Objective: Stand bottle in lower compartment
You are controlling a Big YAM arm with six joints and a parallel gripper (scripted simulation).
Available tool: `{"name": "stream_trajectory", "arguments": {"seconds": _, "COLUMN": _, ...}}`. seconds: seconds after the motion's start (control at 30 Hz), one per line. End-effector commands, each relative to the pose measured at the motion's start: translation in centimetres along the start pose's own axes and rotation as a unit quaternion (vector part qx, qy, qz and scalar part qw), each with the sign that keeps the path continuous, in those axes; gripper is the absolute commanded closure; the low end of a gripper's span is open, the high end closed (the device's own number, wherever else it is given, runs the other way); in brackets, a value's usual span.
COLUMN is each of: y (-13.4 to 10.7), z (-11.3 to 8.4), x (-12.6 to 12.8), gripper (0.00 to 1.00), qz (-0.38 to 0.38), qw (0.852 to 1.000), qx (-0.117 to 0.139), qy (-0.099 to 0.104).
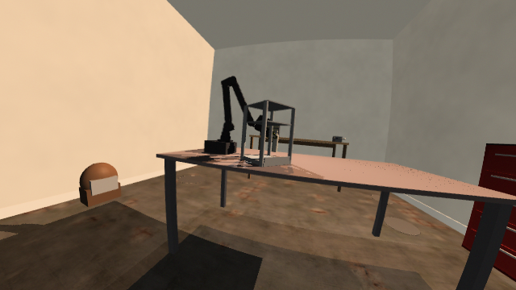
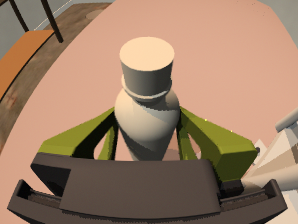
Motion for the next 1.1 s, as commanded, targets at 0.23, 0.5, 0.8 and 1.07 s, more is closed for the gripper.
{"name": "stream_trajectory", "arguments": {"seconds": 0.23, "y": 0.0, "z": -4.1, "x": -0.3, "gripper": 0.66, "qz": -0.001, "qw": 1.000, "qx": -0.014, "qy": -0.007}}
{"name": "stream_trajectory", "arguments": {"seconds": 0.5, "y": -0.7, "z": -6.2, "x": -0.1, "gripper": 0.66, "qz": -0.001, "qw": 1.000, "qx": -0.012, "qy": -0.006}}
{"name": "stream_trajectory", "arguments": {"seconds": 0.8, "y": -0.9, "z": -7.9, "x": -0.1, "gripper": 0.66, "qz": -0.001, "qw": 1.000, "qx": -0.014, "qy": -0.006}}
{"name": "stream_trajectory", "arguments": {"seconds": 1.07, "y": 0.3, "z": -7.9, "x": -0.3, "gripper": 0.66, "qz": -0.002, "qw": 1.000, "qx": -0.029, "qy": -0.009}}
Point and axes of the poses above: the point where the finger pads meet when closed, its own z axis out along the fingers, its own x axis across the jaws, y = z × x, the point moved 10 cm from there along -z, back along the fingers, and after that the axes turned 12 degrees about -z, right-handed, at the moved point
